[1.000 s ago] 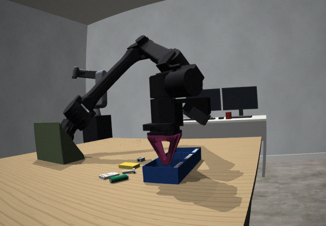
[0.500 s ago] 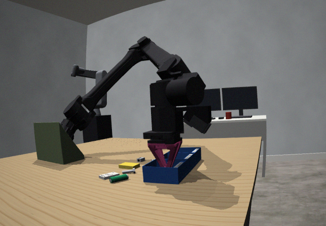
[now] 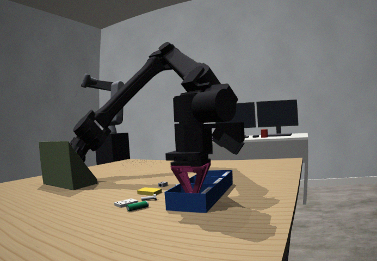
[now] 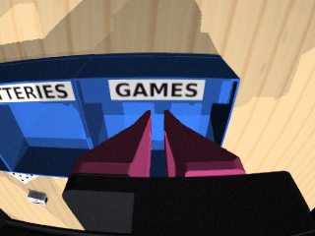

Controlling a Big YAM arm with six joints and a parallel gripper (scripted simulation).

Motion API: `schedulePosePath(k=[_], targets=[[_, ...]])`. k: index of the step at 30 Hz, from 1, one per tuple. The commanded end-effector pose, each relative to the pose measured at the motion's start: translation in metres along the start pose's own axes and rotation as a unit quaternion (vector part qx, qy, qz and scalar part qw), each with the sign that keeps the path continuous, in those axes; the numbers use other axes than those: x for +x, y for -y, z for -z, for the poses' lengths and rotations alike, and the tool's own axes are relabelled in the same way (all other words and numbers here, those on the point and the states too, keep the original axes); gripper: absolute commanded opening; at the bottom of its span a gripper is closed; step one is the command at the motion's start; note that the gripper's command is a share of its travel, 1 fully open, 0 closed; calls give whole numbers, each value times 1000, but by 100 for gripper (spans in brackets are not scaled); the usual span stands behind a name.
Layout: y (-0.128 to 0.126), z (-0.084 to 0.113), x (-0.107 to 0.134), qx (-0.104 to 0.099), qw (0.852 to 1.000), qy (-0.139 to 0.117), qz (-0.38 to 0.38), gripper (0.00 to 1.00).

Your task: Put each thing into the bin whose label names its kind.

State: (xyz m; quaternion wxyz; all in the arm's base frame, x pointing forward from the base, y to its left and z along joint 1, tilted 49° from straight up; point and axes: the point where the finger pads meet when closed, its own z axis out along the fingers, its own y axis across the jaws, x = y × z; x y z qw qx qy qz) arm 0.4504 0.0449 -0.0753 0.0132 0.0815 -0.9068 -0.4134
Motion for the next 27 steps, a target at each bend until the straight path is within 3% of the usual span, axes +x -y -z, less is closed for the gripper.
schedulePosePath(k=[1, 22, 24, 27], targets=[[1, 11, -13, 6, 1000, 16, 7, 9], [1, 11, -13, 6, 1000, 16, 7, 9], [0, 28, -23, 12, 999, 31, 8, 9], [1, 36, -23, 12, 999, 31, 15, 9]])
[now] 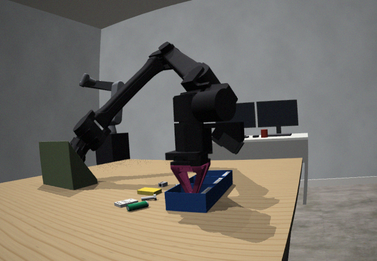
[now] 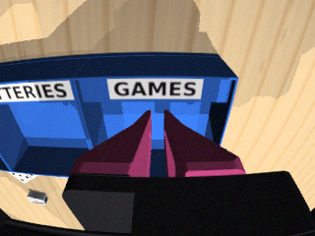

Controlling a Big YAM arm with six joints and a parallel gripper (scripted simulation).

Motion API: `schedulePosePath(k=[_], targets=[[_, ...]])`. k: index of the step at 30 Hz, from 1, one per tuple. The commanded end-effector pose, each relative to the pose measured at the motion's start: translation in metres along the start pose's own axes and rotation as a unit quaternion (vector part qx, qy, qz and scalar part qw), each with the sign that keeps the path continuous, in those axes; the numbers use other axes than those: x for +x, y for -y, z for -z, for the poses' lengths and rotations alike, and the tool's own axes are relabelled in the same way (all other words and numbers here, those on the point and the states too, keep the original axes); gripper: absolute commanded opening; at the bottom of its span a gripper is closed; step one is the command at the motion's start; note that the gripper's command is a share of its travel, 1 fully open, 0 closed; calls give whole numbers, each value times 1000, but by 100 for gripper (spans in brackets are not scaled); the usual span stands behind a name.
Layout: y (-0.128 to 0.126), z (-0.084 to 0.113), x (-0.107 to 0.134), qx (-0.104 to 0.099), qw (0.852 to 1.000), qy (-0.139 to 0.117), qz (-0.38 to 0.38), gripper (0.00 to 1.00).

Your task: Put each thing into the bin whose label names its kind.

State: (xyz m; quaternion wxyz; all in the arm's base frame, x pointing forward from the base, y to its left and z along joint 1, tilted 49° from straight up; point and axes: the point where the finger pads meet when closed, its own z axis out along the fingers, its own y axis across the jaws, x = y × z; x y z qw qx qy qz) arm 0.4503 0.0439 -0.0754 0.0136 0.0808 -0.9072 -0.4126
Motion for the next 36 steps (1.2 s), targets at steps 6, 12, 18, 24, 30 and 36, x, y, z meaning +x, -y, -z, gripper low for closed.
schedulePosePath(k=[6, 12, 18, 24, 30, 36], targets=[[0, 41, -23, 12, 999, 32, 16, 9], [0, 49, -23, 12, 999, 32, 16, 9], [0, 57, -22, 13, 999, 32, 16, 9], [0, 71, -22, 14, 999, 32, 17, 9], [-1, 85, -22, 14, 999, 33, 17, 9], [-3, 65, -9, 4, 1000, 13, 9, 9]])
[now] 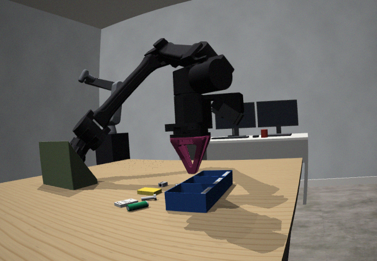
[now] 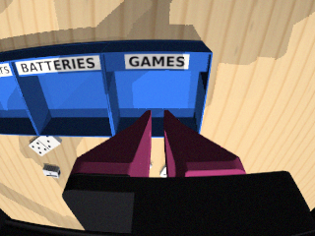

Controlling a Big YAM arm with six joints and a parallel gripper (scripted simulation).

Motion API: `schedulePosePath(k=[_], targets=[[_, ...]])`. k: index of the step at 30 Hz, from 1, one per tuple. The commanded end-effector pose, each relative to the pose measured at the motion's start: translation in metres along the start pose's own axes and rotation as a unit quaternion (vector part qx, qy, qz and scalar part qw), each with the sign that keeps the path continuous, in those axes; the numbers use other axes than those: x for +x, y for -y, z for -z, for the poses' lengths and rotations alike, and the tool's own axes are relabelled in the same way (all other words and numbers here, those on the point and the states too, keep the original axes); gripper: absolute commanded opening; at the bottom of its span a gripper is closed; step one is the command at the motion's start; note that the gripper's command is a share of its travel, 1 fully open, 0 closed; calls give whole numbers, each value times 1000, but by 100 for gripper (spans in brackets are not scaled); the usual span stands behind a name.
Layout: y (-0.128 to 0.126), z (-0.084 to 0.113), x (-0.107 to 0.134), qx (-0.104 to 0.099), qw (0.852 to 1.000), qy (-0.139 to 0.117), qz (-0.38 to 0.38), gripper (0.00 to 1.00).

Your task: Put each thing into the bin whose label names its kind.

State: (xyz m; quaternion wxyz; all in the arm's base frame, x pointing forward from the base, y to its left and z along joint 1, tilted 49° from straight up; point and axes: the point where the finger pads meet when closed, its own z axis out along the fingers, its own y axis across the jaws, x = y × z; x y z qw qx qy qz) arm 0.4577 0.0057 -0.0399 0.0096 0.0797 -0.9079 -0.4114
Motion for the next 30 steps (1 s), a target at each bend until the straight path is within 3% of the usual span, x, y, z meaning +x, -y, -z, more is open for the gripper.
schedulePosePath(k=[1, 8, 11, 13, 17, 19, 20, 21, 30], targets=[[-2, 13, -6, 2, 1000, 9, 8, 9], [-2, 11, 1, 0, 1000, 6, 2, 9], [0, 13, -9, 5, 1000, 13, 8, 9], [-3, 11, 1, 1, 1000, 7, 3, 9], [-32, 6, -2, 0, 1000, 2, 4, 9], [-32, 6, -2, 0, 1000, 2, 4, 9], [-38, 12, -14, 6, 1000, 10, 14, 9], [-42, 5, -2, 0, 1000, 2, 4, 9], [-87, 5, 0, -1, 1000, 1, 3, 9]])
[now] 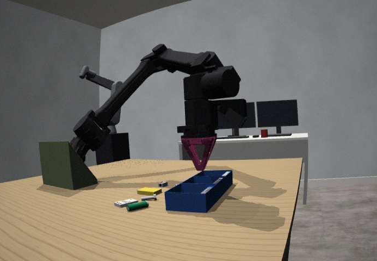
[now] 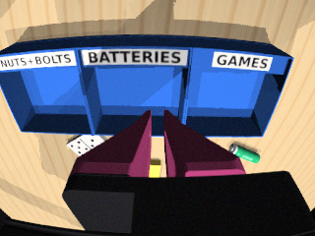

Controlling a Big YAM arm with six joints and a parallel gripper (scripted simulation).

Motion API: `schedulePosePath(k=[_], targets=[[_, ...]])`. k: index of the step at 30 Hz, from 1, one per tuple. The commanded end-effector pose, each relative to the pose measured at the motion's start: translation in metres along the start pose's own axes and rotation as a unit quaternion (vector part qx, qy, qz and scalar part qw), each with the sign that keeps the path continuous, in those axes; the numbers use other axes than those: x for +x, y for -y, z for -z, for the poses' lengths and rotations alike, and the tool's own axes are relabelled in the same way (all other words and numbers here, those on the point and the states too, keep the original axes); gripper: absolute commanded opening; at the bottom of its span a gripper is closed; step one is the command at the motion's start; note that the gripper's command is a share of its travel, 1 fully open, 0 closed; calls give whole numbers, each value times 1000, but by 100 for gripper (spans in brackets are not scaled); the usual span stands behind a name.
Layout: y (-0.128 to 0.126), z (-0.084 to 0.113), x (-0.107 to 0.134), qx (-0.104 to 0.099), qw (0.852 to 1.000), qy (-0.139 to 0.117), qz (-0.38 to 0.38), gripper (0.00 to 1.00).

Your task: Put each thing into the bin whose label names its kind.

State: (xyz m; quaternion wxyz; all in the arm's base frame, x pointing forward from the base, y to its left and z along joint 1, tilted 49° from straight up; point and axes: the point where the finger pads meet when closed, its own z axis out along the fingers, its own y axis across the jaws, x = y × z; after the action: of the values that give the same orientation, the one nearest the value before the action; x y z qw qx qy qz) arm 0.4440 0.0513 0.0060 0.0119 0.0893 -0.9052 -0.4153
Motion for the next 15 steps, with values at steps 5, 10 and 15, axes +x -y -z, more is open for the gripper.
schedulePosePath(k=[5, 10, 15], targets=[[-28, 19, -13, 8, 1000, 17, -3, 9], [-10, 18, -8, 4, 1000, 16, -23, 9], [-14, 11, -6, 4, 1000, 10, -19, 9]])
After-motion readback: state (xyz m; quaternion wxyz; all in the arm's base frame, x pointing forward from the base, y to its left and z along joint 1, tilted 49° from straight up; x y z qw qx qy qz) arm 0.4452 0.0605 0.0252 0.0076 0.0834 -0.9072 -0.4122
